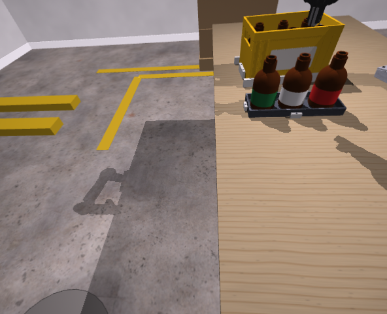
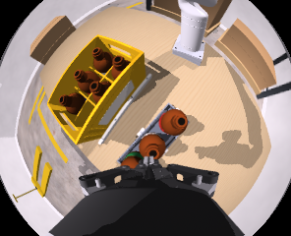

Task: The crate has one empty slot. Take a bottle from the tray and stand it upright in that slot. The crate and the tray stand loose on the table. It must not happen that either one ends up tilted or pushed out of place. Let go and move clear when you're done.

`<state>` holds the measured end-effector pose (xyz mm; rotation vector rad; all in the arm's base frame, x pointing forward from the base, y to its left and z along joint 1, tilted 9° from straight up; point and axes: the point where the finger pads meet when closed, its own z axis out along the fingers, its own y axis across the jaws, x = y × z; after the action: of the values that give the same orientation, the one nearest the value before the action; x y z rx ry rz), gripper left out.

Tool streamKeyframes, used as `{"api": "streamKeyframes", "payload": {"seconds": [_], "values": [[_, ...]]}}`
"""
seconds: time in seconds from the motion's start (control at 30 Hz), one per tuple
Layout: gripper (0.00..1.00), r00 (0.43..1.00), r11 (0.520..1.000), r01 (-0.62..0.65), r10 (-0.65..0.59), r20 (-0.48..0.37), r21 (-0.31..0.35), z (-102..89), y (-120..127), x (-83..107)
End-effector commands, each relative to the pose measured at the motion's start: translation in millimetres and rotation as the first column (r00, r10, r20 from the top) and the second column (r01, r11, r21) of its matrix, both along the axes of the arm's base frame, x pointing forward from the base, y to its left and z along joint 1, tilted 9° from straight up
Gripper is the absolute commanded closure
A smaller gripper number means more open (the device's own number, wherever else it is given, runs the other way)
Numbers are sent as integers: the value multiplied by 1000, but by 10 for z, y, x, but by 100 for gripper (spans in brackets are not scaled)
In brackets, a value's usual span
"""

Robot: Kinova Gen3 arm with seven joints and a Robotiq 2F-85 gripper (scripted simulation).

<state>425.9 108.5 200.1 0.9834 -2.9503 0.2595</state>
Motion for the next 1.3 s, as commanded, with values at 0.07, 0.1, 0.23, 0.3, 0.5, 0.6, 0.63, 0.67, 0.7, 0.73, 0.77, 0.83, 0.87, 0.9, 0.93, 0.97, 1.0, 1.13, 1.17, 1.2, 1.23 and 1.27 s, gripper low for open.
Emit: {"api": "streamKeyframes", "payload": {"seconds": [0.07,0.1,0.23,0.3,0.5,0.6,0.63,0.67,0.7,0.73,0.77,0.83,0.87,0.9,0.93,0.97,1.0,1.13,1.17,1.2,1.23,1.27], "values": [[36,1000,1000,-16,16,-3,2,-14,84,-15],[36,1000,1000,-16,16,-3,2,-14,84,-15],[36,1000,1000,-16,16,-3,2,-14,84,-15],[36,1000,1000,-16,16,-3,2,-14,84,-15],[36,1000,1000,-16,16,-3,2,-14,84,-15],[36,1000,1000,-16,16,-3,2,-14,84,-15],[36,1000,1000,-16,16,-3,2,-14,84,-15],[36,1000,1000,-16,16,-3,2,-14,84,-15],[36,1000,1000,-16,16,-3,2,-14,84,-15],[36,1000,1000,-16,16,-3,2,-14,84,-15],[36,1000,1000,-16,16,-3,2,-14,84,-15],[36,1000,1000,-16,16,-3,2,-14,84,-15],[36,1000,1000,-16,16,-3,2,-14,84,-15],[36,1000,1000,-16,16,-3,2,-14,84,-15],[36,1000,1000,-16,16,-3,2,-14,84,-15],[36,1000,1000,-16,16,-3,2,-14,84,-15],[36,1000,1000,-16,16,-3,2,-14,84,-15],[36,1000,1000,-16,16,-3,2,-14,84,-15],[36,1000,1000,-16,16,-3,2,-14,84,-15],[36,1000,1000,-16,16,-3,2,-14,84,-15],[36,1000,1000,-16,16,-3,2,-14,84,-15],[36,1000,1000,-16,16,-3,2,-15,84,-15]]}}
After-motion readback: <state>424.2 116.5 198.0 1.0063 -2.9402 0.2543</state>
